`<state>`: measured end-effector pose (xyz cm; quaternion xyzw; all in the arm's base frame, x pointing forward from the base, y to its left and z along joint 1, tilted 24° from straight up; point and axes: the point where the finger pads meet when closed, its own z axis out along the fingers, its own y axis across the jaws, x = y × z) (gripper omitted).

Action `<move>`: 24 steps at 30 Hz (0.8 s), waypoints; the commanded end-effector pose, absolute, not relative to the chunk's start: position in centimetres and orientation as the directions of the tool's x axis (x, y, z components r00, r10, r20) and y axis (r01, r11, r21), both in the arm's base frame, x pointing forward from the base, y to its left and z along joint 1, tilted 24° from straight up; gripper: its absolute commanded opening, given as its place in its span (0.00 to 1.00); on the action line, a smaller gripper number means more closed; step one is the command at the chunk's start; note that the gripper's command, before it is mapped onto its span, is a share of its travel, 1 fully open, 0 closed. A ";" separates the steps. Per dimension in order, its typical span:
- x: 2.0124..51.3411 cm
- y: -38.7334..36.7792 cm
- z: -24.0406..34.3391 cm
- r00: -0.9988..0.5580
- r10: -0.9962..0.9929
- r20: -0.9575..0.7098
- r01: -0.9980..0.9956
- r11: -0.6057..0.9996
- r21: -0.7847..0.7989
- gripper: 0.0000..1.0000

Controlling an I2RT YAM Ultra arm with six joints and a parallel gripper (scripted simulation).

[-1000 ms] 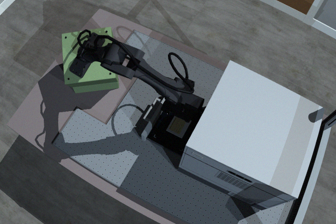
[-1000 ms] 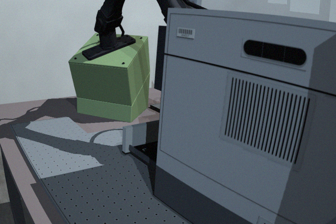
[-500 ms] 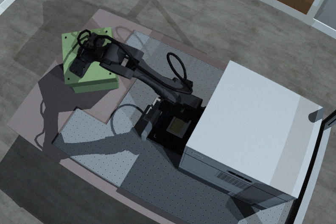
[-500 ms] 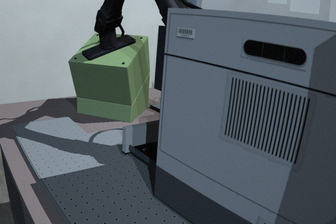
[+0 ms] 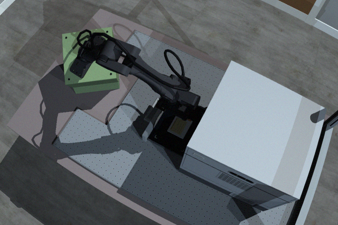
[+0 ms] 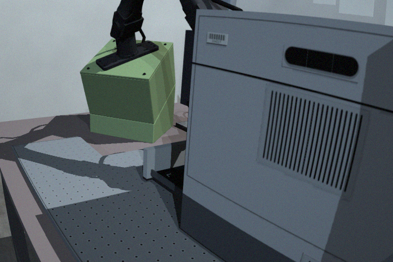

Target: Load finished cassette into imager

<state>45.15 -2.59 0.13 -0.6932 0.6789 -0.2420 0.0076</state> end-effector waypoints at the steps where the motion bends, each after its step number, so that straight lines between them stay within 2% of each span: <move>1: 44.9 -1.8 0.9 -0.036 -0.946 0.321 -0.928 -0.087 -0.362 1.00; 24: 42.2 -1.5 1.5 -0.038 -0.946 0.322 -0.929 -0.085 -0.359 1.00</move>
